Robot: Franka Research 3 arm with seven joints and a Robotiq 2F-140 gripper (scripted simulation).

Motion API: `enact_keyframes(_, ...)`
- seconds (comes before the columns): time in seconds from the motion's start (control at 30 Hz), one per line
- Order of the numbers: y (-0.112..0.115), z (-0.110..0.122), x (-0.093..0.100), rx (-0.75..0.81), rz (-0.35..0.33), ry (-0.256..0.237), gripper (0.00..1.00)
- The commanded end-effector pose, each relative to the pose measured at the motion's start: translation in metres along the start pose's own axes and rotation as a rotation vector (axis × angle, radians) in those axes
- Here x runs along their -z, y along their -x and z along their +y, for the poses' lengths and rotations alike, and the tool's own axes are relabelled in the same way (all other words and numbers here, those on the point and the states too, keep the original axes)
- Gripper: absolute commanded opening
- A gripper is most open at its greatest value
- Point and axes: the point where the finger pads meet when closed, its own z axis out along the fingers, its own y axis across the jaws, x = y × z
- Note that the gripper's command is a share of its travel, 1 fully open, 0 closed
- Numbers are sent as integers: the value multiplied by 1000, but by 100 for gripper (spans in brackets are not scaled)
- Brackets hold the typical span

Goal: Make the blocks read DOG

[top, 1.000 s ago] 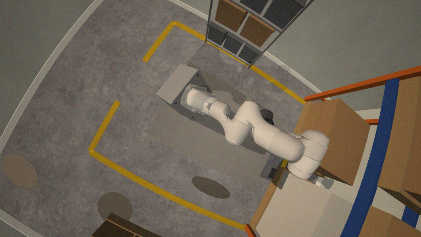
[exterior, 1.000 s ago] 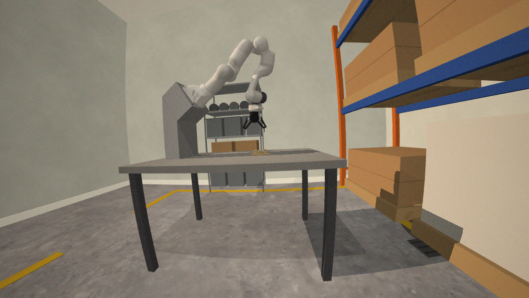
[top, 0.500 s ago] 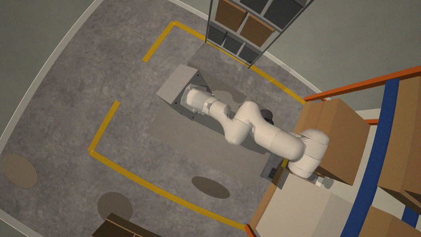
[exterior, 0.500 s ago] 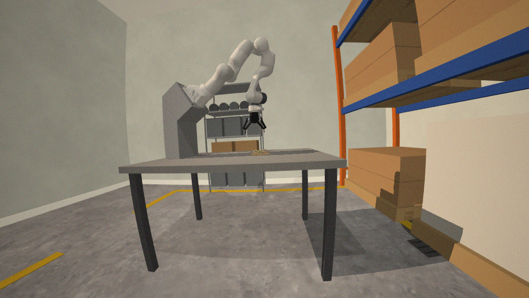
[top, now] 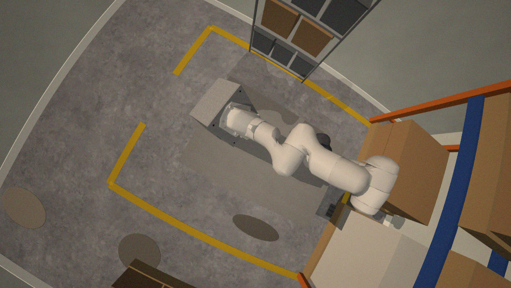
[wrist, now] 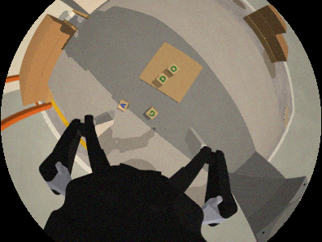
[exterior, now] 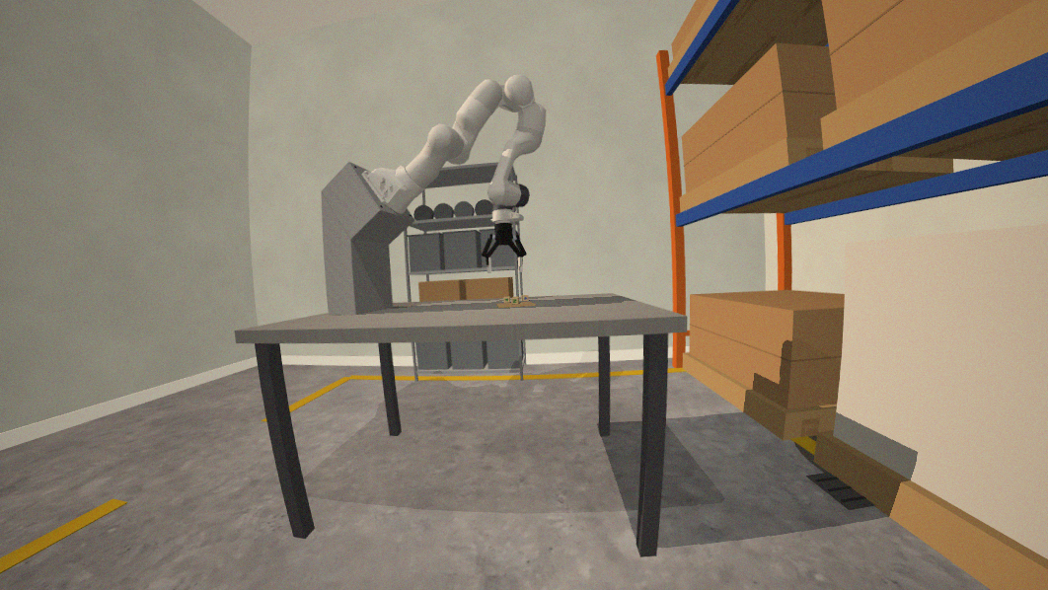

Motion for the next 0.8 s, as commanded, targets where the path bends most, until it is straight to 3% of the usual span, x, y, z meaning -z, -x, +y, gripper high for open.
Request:
enact_keyframes(0.0, 1, -1, -1, 138, -5, -2, 100)
enact_keyframes(0.77, 1, -1, -9, 471, -4, -4, 100)
